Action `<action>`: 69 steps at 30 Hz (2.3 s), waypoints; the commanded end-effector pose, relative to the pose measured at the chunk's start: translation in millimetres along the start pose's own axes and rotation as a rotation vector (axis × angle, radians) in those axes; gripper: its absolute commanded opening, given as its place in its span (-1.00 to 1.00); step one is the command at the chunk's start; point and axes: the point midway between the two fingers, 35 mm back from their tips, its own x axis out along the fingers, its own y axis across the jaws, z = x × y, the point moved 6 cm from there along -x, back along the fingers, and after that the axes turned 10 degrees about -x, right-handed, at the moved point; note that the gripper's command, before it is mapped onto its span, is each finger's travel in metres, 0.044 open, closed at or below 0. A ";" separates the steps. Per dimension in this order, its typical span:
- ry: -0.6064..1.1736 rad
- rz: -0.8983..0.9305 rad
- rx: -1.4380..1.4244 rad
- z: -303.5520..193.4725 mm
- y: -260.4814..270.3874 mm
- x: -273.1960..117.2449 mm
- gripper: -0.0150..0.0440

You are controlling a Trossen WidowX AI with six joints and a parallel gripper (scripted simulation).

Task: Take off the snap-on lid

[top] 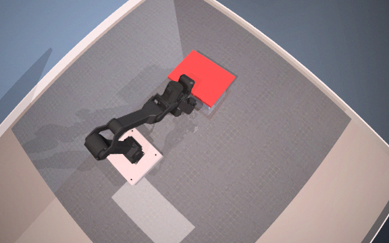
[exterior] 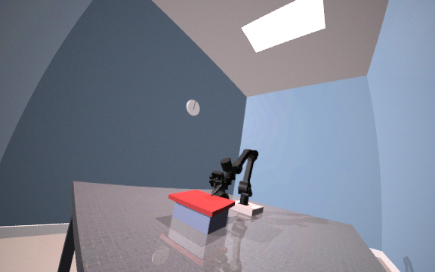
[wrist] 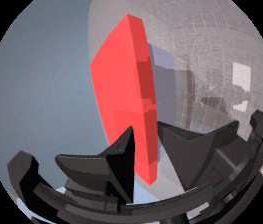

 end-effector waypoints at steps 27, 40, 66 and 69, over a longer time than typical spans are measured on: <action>-0.006 0.000 0.006 5.0 31.0 -19.1 -0.49; -0.007 0.001 0.006 8.2 48.7 -24.3 -0.49; -0.007 0.003 0.006 15.7 90.0 -27.9 -0.49; -0.007 0.004 0.006 16.7 95.3 -27.6 -0.49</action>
